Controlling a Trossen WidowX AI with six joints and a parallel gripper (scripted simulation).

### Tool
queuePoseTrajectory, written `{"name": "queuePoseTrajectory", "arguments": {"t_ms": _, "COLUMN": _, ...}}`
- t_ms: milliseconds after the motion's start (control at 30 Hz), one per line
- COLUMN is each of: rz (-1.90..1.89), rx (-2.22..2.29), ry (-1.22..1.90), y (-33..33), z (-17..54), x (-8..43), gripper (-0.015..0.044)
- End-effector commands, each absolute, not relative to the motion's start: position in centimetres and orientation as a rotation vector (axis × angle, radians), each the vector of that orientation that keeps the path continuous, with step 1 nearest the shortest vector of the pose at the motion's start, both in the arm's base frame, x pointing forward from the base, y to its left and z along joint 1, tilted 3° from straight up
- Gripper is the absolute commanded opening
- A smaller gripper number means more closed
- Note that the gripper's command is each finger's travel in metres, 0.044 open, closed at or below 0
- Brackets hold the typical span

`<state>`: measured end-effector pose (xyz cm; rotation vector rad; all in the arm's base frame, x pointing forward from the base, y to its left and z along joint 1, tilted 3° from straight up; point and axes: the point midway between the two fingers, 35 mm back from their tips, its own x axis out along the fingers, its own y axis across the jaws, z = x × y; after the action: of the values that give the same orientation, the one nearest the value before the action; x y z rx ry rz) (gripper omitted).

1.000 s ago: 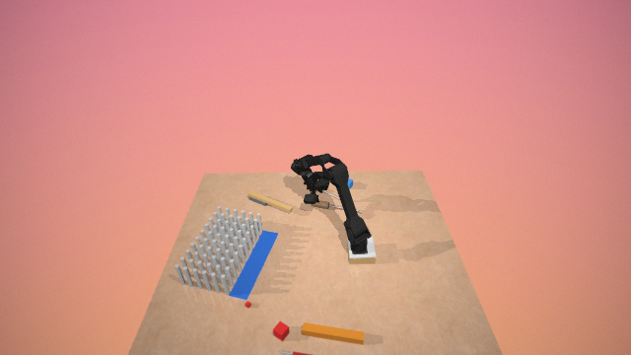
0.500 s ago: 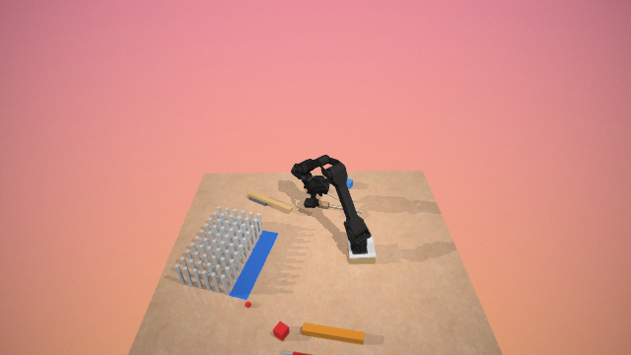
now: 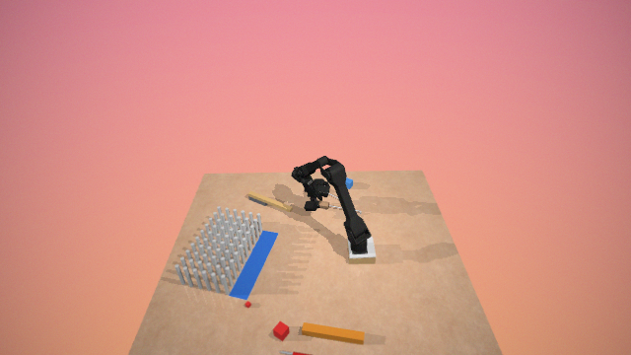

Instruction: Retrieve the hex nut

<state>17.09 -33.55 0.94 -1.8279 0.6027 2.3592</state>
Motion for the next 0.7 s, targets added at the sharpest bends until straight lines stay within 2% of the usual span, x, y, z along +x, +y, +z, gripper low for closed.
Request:
{"name": "queuePoseTrajectory", "arguments": {"t_ms": 0, "rz": 2.362, "rx": -1.82, "ry": 0.606, "y": -33.6, "z": 0.7, "x": 17.0, "gripper": 0.0181}}
{"name": "queuePoseTrajectory", "arguments": {"t_ms": 167, "rz": 2.362, "rx": -1.82, "ry": 0.606, "y": -33.6, "z": 0.7, "x": 17.0, "gripper": 0.0148}}
{"name": "queuePoseTrajectory", "arguments": {"t_ms": 367, "rz": 2.371, "rx": -1.868, "ry": 0.578, "y": -34.3, "z": 3.1, "x": 17.2, "gripper": 0.0}}
{"name": "queuePoseTrajectory", "arguments": {"t_ms": 667, "rz": 2.368, "rx": -1.858, "ry": 0.586, "y": -34.8, "z": 8.1, "x": 17.2, "gripper": 0.0}}
